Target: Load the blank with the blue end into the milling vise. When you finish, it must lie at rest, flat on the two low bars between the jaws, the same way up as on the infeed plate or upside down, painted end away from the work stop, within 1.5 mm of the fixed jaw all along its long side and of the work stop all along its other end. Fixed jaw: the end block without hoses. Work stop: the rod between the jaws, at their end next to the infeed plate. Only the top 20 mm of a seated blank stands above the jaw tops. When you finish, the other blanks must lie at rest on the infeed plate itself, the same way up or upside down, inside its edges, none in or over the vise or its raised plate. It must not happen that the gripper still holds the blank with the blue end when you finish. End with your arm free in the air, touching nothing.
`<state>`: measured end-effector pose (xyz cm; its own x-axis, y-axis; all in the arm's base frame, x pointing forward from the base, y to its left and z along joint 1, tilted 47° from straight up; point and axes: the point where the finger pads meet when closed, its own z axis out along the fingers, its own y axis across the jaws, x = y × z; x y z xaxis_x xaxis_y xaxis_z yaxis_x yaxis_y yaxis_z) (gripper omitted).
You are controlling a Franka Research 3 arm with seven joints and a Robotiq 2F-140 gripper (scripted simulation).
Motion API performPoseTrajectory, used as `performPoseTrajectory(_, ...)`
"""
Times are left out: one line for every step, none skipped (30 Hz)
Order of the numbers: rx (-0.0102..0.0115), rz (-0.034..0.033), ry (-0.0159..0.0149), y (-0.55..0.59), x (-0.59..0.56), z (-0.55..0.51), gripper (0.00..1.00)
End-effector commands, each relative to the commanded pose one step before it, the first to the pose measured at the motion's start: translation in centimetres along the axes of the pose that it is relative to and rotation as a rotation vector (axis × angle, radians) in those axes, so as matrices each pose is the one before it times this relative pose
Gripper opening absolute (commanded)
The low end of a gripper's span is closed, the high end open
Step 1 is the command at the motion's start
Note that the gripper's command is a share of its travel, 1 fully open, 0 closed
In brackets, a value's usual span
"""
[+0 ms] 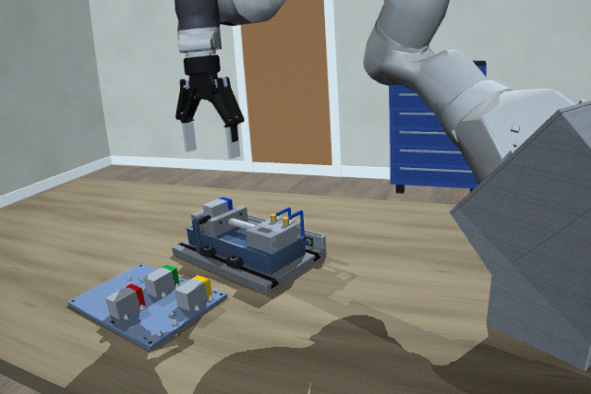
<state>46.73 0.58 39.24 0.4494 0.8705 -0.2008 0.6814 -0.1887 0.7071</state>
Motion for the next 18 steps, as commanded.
performPoseTrajectory(-0.00222,-0.00079,0.00245,-0.003,0.144,0.060,1.00)
performPoseTrajectory(0.00000,0.00000,0.00000,0.000,0.000,0.000,1.00)
performPoseTrajectory(0.00000,0.00000,0.00000,0.000,0.000,0.000,1.00)
performPoseTrajectory(0.00149,0.00058,-0.00158,0.012,-0.096,-0.029,1.00)
performPoseTrajectory(-0.00037,-0.00014,0.00039,-0.001,0.031,0.043,1.00)
performPoseTrajectory(-0.00037,-0.00014,0.00039,-0.001,0.031,0.043,1.00)
performPoseTrajectory(-0.00037,-0.00014,0.00039,-0.001,0.031,0.043,1.00)
performPoseTrajectory(-0.00037,-0.00014,0.00039,-0.001,0.031,0.043,1.00)
performPoseTrajectory(0.00000,0.00000,0.00000,0.000,0.000,0.000,1.00)
performPoseTrajectory(0.00000,0.00000,0.00000,0.000,0.000,0.000,1.00)
performPoseTrajectory(0.00000,0.00000,0.00000,0.000,0.000,0.000,1.00)
performPoseTrajectory(0.00000,0.00000,0.00000,0.000,0.000,0.000,1.00)
performPoseTrajectory(0.00000,0.00000,0.00000,0.000,0.000,0.000,1.00)
performPoseTrajectory(0.00000,0.00000,0.00000,0.000,0.000,0.000,1.00)
performPoseTrajectory(0.00000,0.00000,0.00000,0.000,0.000,0.000,1.00)
performPoseTrajectory(0.00000,0.00000,0.00000,0.000,0.000,0.000,1.00)
performPoseTrajectory(0.00000,0.00000,0.00000,0.000,0.000,0.000,1.00)
performPoseTrajectory(0.00000,0.00000,0.00000,0.000,0.000,0.000,1.00)
